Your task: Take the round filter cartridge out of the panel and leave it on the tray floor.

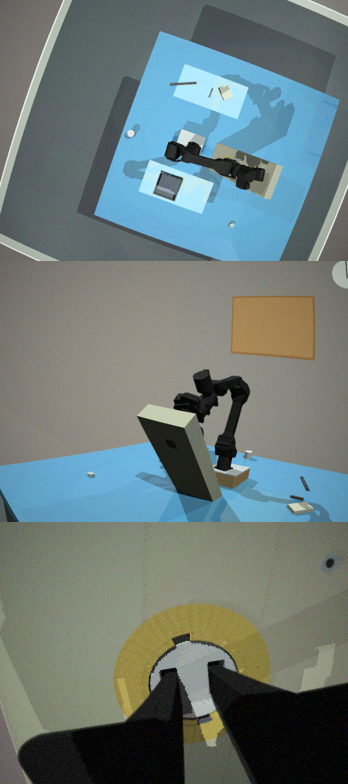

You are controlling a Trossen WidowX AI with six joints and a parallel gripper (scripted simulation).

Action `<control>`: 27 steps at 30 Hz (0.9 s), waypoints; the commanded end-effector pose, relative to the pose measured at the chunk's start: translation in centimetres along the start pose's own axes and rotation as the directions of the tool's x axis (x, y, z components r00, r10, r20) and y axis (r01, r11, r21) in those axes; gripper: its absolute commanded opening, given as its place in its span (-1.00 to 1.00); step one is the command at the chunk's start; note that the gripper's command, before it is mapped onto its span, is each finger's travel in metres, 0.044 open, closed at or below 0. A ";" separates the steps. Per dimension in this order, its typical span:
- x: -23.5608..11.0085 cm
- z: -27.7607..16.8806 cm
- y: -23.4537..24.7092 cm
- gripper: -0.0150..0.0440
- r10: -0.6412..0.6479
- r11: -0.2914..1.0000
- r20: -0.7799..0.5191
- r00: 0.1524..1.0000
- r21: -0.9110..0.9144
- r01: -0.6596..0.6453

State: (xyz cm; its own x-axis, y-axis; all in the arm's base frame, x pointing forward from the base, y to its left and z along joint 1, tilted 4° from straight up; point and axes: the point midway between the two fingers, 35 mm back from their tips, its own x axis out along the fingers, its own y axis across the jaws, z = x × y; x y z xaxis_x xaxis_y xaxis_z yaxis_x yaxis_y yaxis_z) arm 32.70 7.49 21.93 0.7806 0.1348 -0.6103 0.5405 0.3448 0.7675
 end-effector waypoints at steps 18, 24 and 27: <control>0.4 0.0 0.2 -0.49 0.006 0.774 -0.002 1.000 -0.633 -0.006; 0.4 0.0 0.2 -0.49 0.006 0.626 -0.002 1.000 -0.780 -0.005; 0.4 0.0 0.2 -0.49 0.006 0.541 -0.002 1.000 -0.841 -0.005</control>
State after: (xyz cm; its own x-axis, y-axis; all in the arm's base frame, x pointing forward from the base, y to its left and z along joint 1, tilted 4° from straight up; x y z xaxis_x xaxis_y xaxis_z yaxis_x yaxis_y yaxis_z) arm 32.77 7.49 21.91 0.7818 0.1355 -0.6087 0.1085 0.9317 0.3467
